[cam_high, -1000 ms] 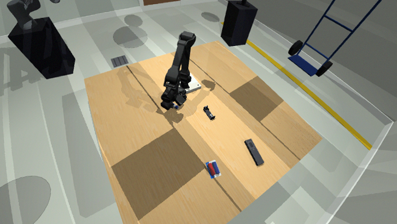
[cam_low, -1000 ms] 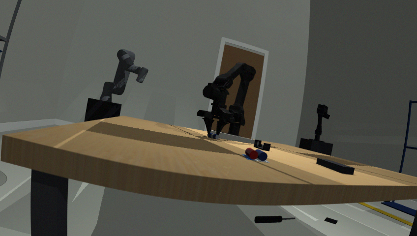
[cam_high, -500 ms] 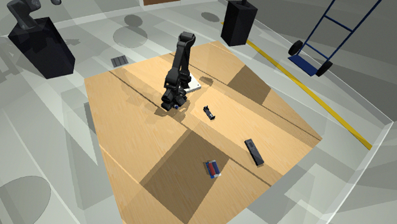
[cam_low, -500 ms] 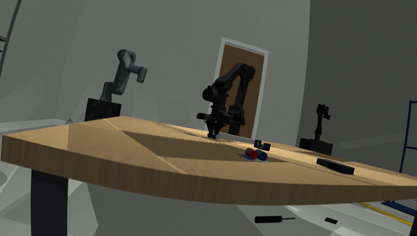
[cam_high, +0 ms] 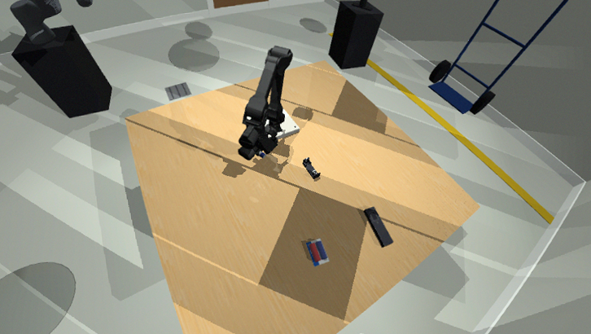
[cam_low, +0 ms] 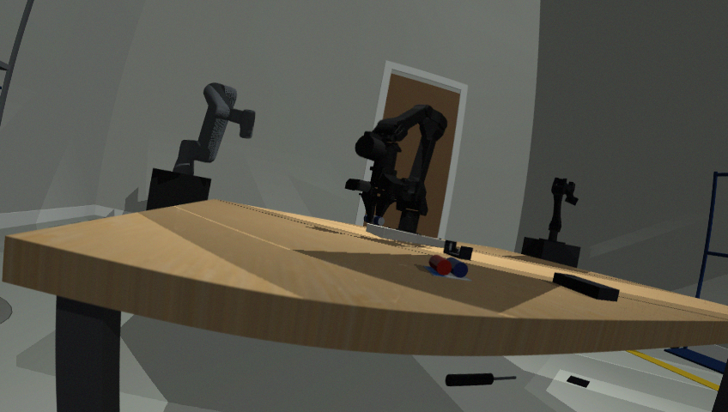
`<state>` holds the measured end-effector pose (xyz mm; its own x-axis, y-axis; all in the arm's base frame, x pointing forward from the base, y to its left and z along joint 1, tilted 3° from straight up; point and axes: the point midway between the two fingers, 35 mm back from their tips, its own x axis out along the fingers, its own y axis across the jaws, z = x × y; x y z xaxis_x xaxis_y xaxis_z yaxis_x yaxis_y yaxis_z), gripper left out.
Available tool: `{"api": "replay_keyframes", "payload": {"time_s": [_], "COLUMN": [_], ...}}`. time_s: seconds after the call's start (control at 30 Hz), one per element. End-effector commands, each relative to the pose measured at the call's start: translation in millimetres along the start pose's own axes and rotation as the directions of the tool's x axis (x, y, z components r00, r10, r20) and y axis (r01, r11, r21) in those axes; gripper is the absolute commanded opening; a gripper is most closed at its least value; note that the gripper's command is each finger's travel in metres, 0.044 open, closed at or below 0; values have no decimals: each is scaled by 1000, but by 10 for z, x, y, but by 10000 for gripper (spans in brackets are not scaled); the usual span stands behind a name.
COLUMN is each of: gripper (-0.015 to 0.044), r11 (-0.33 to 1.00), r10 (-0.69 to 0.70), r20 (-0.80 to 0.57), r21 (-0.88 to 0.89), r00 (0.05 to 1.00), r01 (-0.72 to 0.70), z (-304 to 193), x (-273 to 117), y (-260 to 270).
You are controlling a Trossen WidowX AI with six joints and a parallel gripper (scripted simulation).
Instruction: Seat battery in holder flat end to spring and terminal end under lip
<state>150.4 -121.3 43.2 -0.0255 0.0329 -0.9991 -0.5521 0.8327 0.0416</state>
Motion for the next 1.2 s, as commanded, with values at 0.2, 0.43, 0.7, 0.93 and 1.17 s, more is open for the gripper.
{"api": "replay_keyframes", "payload": {"time_s": [0.2,0.43,0.7,0.93,1.17], "gripper": [72,72,72,72,72], "r11": [999,995,981,967,944], "r10": [-5,-9,-12,-11,-12], "r20": [4,10,12,15,17], "r21": [37,102,192,255,329], "r00": [1000,1000,1000,1000,1000], "r01": [5,8,10,7,6], "z": [249,664,1146,1553,1910], "x": [-162,-233,-305,-348,-386], "y": [-5,28,173,405,706]}}
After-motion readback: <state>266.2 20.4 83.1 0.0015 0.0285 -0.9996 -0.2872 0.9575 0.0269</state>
